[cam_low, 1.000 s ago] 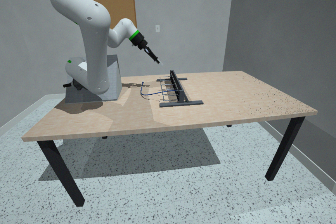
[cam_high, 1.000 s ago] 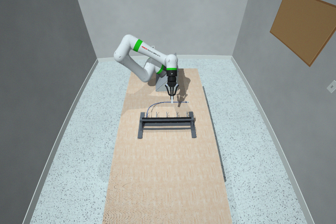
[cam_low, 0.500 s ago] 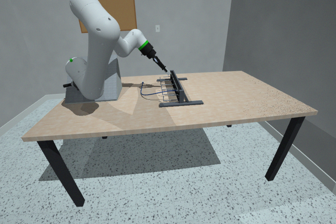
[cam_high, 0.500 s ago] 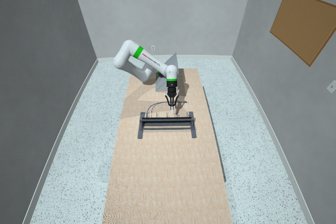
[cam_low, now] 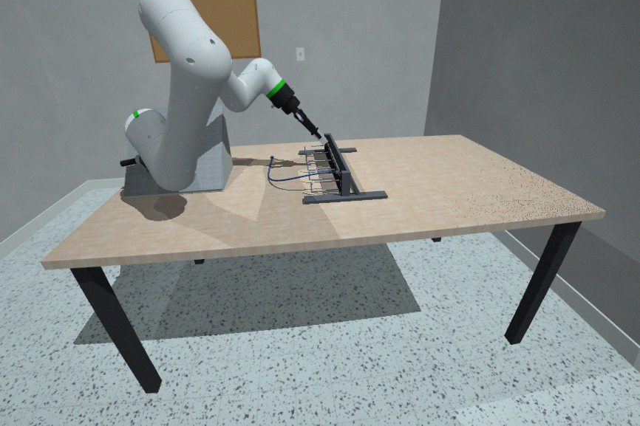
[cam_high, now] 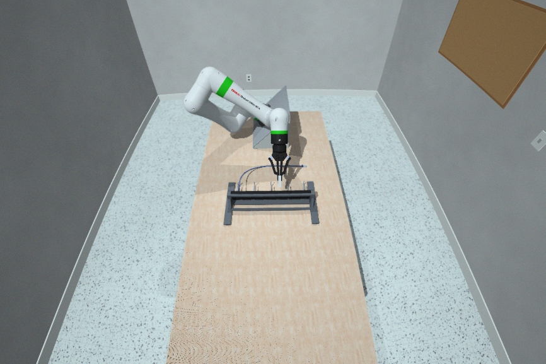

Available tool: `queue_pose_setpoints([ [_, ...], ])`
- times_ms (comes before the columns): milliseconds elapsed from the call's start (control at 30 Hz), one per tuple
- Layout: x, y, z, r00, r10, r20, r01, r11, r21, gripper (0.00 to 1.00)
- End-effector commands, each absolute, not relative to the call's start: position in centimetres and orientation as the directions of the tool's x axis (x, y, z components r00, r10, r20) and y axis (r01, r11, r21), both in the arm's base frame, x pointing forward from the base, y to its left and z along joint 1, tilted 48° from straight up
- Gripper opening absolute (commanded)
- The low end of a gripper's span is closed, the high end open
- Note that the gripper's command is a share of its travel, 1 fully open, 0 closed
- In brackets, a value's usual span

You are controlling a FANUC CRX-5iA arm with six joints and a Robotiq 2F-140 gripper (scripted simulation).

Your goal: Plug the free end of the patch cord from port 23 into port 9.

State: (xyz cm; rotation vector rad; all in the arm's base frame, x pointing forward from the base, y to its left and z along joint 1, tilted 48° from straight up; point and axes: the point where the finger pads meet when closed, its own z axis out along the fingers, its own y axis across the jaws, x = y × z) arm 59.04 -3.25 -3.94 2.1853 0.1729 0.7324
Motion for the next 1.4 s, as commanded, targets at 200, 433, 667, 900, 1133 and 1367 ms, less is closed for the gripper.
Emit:
queue_pose_setpoints([
  [200, 59.05, -3.23, -3.93, 0.822, 0.352, 0.447, -0.116, -0.665, 0.737, 0.00],
  [433, 59.05, -3.23, -3.93, 0.822, 0.352, 0.447, -0.116, -0.665, 0.737, 0.00],
  [667, 59.05, -3.23, -3.93, 0.822, 0.352, 0.447, -0.116, -0.665, 0.737, 0.00],
  [900, 59.05, -3.23, -3.93, 0.822, 0.352, 0.447, -0.116, -0.665, 0.737, 0.00],
  [1133, 59.05, -3.22, -3.93, 0.822, 0.352, 0.447, -0.116, -0.665, 0.737, 0.00],
  [1367, 58.34, -2.39, -3.28, 0.822, 0.352, 0.447, -0.116, -0.665, 0.737, 0.00],
])
